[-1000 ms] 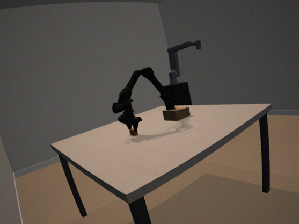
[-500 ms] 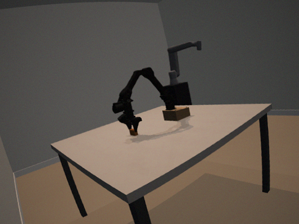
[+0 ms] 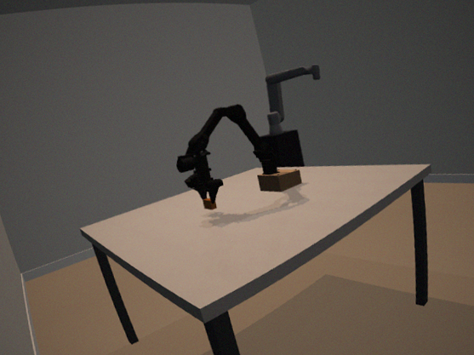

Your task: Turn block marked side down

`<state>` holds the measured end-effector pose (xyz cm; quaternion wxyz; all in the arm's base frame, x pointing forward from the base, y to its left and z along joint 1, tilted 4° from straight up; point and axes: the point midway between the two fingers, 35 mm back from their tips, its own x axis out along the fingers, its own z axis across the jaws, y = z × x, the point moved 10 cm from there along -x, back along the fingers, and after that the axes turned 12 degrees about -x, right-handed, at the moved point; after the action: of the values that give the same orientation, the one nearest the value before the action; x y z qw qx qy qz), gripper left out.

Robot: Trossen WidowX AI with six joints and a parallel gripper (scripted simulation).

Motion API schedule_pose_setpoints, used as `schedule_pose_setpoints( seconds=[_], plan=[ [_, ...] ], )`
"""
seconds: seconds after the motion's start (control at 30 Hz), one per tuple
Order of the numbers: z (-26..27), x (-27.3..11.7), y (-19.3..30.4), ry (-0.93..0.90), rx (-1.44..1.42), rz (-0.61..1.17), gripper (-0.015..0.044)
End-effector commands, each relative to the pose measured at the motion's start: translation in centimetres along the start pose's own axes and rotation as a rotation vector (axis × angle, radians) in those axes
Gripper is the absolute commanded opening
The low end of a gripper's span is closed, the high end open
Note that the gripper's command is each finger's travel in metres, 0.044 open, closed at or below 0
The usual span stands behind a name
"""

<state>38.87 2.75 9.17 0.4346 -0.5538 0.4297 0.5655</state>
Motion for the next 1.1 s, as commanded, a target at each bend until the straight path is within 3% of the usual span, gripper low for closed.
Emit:
schedule_pose_setpoints(
  seconds=[0.0, 1.07],
  plan=[
    [0.1, 0.3, 0.4, 0.006, -0.001, -0.035, 0.0],
    [1.2, 2.6, 5.4, 0.104, 0.0, -0.495, 0.0]
  ],
)
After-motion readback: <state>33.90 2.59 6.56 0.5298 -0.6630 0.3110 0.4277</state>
